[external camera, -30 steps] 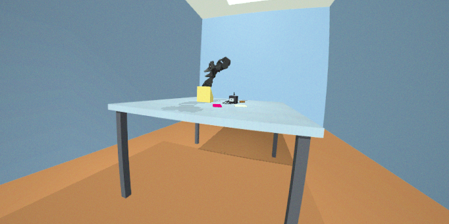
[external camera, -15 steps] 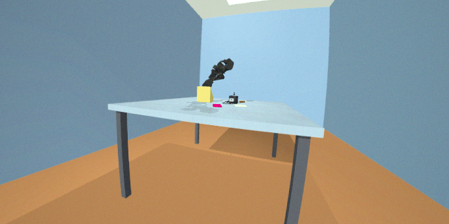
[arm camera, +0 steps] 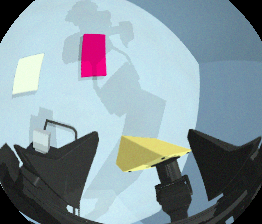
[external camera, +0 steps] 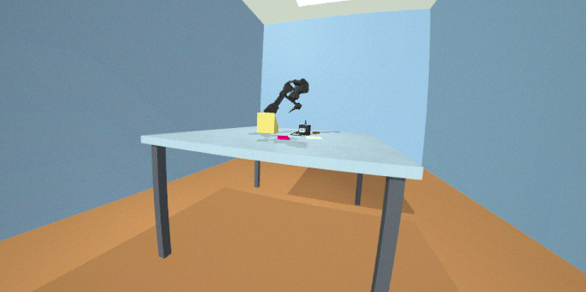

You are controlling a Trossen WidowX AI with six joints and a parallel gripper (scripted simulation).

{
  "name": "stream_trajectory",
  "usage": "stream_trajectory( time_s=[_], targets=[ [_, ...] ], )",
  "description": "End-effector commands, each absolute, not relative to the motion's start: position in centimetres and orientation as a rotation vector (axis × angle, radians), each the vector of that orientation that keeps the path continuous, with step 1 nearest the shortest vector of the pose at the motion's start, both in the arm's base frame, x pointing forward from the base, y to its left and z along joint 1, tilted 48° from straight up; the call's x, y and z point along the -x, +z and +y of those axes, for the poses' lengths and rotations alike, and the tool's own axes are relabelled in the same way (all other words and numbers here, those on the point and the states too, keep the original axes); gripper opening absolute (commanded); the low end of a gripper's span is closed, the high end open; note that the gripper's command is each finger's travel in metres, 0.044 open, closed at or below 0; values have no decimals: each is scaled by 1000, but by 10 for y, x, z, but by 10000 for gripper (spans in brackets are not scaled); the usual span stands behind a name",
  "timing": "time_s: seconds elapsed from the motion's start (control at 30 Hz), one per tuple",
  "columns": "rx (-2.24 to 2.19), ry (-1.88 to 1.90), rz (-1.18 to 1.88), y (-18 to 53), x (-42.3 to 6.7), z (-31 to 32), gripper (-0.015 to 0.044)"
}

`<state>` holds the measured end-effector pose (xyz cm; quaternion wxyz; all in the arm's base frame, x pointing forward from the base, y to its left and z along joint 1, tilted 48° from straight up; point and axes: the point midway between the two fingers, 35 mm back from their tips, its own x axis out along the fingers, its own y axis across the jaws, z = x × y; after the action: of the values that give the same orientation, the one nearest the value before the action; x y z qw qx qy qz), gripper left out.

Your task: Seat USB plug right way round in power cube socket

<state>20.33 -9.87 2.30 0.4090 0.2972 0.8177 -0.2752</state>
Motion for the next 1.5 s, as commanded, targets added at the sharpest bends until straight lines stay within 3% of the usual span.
stream_trajectory(
  time_s=[0.0, 0.43, 0.9, 1.47],
  targets=[
    [-367, 385, 1831, 48, -254, -44, 440],
    [47, 1083, 1361, 71, -282, 2, 440],
    [521, 1549, 653, 104, -303, 49, 440],
    [529, 1555, 638, 103, -302, 49, 440]
  ],
)
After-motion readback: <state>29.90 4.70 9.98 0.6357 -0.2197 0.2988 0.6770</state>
